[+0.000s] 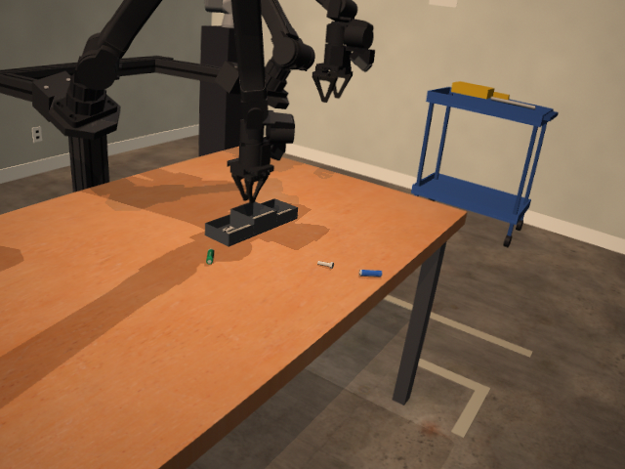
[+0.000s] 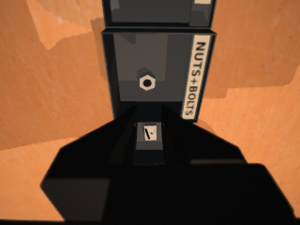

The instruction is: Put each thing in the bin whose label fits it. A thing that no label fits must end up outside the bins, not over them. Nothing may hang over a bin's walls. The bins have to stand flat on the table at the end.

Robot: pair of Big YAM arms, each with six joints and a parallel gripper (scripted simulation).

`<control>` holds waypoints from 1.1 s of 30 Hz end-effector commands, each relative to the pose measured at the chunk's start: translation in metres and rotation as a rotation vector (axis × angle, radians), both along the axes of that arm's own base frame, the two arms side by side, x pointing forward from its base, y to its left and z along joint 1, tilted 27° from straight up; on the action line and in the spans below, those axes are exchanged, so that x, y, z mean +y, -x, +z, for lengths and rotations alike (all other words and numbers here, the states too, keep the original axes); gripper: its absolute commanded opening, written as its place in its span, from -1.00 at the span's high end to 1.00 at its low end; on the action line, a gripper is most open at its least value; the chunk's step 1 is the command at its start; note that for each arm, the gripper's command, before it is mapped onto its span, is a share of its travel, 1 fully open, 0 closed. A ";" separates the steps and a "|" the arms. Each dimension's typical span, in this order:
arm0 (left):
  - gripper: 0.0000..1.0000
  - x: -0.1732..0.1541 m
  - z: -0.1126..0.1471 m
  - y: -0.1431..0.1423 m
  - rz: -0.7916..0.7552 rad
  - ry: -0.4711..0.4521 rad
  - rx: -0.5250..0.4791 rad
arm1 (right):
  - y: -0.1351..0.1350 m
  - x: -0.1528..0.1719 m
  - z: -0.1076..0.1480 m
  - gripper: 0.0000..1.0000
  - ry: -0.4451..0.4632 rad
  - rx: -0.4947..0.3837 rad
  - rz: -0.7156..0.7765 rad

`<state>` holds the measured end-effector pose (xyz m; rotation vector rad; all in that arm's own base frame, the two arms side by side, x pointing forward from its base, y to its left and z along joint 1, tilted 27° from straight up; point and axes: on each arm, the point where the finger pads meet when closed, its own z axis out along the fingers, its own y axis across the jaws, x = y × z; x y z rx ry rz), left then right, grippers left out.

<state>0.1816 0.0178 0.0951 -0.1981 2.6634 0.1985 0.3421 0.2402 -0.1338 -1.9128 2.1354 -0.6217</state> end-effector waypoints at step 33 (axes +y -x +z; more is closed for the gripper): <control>-1.00 0.002 -0.005 0.005 0.001 -0.002 0.014 | 0.003 -0.008 -0.008 0.57 0.001 0.003 -0.024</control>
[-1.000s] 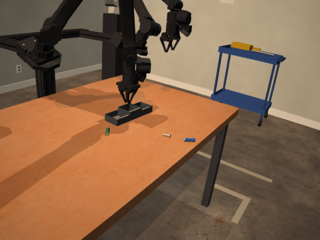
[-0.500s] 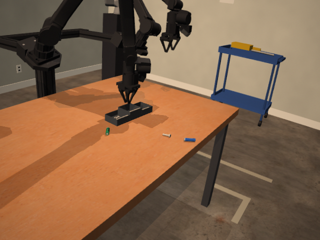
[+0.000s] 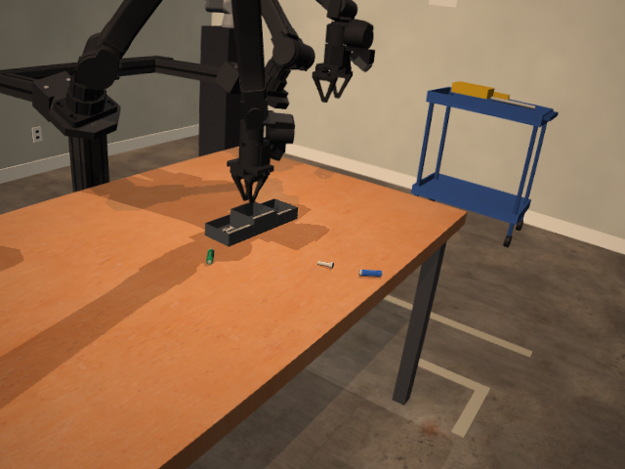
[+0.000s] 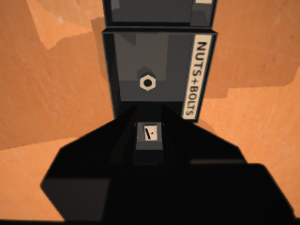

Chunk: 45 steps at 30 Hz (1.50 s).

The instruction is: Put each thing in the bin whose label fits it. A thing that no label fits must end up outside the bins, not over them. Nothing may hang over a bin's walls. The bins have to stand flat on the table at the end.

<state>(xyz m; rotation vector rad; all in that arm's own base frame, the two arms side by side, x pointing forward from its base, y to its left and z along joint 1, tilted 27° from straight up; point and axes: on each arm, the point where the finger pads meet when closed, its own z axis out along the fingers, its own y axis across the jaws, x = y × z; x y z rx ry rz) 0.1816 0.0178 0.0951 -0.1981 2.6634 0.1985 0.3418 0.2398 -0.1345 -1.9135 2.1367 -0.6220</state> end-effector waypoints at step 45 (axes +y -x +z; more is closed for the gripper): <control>-1.00 0.002 -0.005 0.005 0.001 -0.002 0.014 | -0.214 -0.023 0.113 0.43 -0.449 -0.198 -0.879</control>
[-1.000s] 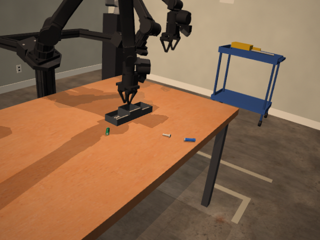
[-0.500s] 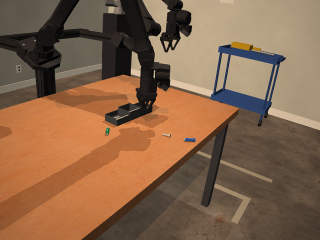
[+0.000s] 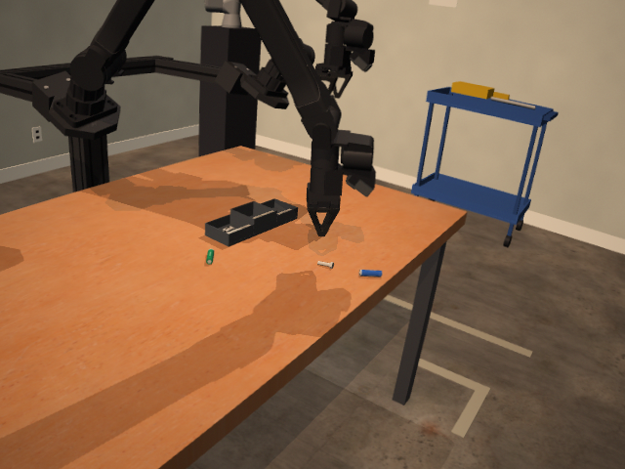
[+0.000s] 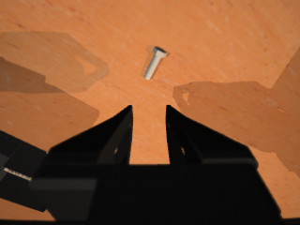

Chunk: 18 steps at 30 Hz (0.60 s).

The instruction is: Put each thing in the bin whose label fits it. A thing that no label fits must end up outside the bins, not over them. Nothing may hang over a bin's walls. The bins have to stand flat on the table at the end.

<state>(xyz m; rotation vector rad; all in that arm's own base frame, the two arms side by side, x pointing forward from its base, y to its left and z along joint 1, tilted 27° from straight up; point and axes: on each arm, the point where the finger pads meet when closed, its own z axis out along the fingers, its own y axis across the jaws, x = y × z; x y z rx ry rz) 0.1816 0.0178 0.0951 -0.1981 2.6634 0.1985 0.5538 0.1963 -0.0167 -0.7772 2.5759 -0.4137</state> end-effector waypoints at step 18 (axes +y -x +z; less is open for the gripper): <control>-1.00 0.002 -0.005 0.005 0.001 -0.002 0.014 | -0.027 0.009 0.005 0.43 -0.197 -0.031 -0.413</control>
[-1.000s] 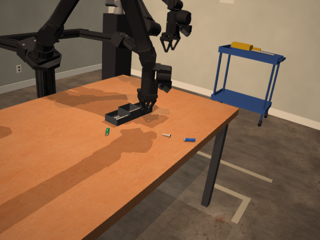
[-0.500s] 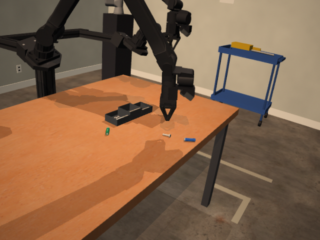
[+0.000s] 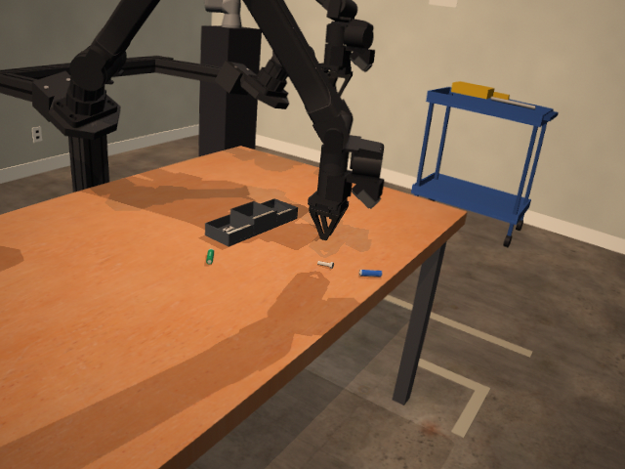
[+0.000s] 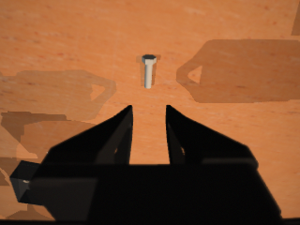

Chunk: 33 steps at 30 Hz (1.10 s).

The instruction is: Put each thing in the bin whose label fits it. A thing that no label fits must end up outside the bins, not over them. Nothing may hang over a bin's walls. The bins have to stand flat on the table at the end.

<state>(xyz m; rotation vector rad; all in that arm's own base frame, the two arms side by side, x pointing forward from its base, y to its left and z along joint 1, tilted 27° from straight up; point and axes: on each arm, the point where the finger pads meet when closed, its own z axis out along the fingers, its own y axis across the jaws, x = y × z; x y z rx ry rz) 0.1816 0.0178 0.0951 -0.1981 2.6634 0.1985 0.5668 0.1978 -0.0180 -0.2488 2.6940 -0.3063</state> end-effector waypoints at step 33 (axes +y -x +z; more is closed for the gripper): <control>-1.00 0.002 -0.005 0.005 0.001 -0.002 0.014 | -0.003 0.007 0.011 0.43 -0.037 -0.030 -0.046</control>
